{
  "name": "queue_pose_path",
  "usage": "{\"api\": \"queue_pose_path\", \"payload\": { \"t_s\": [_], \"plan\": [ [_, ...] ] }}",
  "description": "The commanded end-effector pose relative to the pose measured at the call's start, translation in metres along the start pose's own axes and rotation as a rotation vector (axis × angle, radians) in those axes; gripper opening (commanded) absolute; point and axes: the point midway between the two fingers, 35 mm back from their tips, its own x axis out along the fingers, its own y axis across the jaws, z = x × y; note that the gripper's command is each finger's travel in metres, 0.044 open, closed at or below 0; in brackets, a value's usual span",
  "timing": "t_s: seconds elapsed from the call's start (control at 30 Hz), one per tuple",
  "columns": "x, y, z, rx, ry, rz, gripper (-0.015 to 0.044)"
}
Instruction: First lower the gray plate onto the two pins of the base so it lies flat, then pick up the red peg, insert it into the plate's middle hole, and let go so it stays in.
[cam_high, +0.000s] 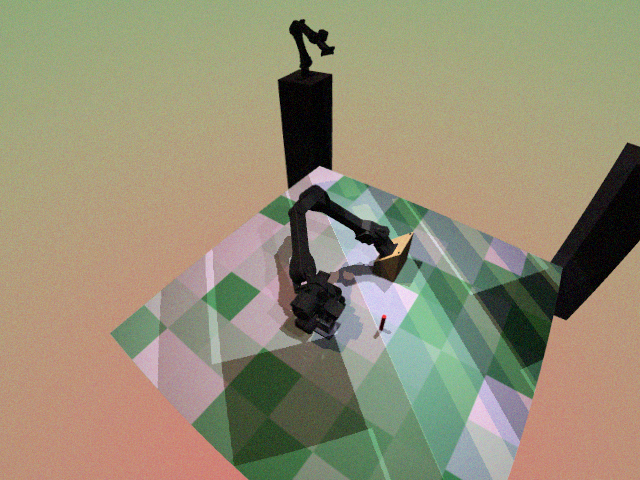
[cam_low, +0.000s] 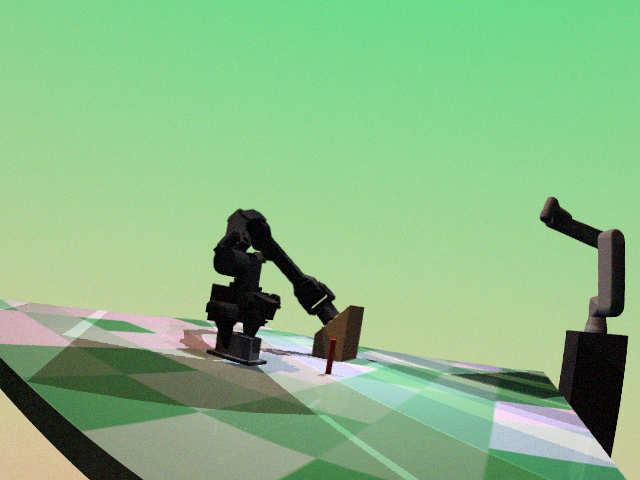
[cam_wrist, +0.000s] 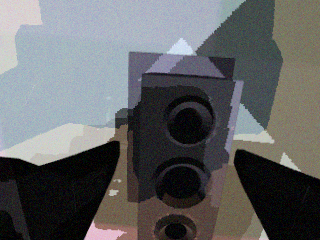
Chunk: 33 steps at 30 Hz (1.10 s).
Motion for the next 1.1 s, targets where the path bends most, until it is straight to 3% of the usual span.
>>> {"api": "queue_pose_path", "payload": {
  "t_s": [0.0,0.13,0.37,0.6,1.07],
  "plan": [
    [0.000,0.000,0.000,0.003,0.000,0.000,0.0440],
    [-0.011,-0.002,0.001,0.002,-0.002,0.000,0.0440],
    [-0.115,-0.001,0.002,-0.005,0.000,0.001,0.0440],
    [-0.118,-0.005,0.005,0.009,0.000,0.001,0.0440],
    [-0.122,0.023,0.090,1.120,-0.025,0.013,0.0440]
  ]
}}
